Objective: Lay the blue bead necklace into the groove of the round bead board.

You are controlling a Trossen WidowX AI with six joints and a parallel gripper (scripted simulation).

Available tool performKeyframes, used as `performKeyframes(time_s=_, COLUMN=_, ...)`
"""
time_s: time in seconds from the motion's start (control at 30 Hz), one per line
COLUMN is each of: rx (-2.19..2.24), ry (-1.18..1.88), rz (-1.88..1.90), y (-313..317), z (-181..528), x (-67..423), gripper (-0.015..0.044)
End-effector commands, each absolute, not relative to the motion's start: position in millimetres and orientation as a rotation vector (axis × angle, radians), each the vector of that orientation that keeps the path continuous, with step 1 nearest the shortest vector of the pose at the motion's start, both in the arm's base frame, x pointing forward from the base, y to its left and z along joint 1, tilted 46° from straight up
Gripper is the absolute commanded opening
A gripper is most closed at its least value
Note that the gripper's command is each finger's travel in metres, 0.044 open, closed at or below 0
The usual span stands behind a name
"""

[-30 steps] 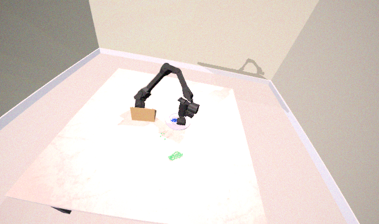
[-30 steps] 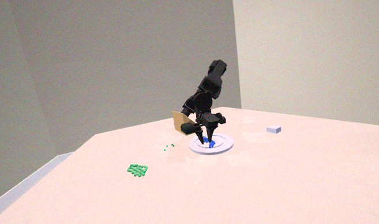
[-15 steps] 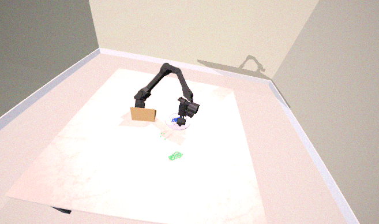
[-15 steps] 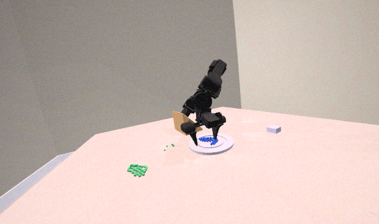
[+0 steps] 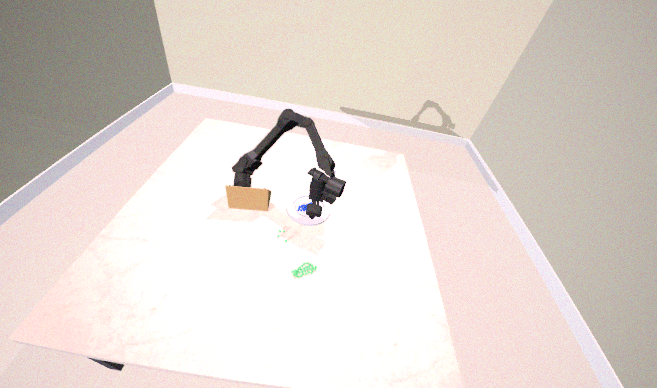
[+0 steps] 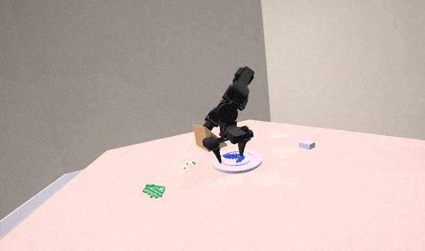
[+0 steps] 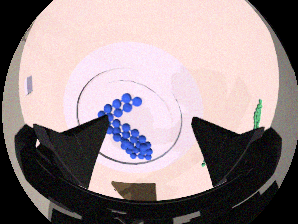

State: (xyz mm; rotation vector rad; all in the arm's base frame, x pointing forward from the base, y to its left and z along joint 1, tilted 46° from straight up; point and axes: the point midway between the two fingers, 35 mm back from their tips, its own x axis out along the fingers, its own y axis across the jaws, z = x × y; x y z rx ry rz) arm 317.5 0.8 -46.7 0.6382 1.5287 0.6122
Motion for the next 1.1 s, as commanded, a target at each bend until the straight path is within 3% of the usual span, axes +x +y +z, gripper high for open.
performKeyframes(time_s=0.0, rx=0.638, ry=1.528, rz=0.611, y=0.8, z=-47.1, x=317.6, gripper=0.044)
performKeyframes(time_s=0.63, rx=0.65, ry=1.534, rz=0.6, y=0.6, z=-46.8, x=317.8, gripper=0.0433)
performKeyframes(time_s=1.07, rx=1.513, ry=1.801, rz=-0.397, y=-9.0, z=-22.8, x=332.6, gripper=0.0347)
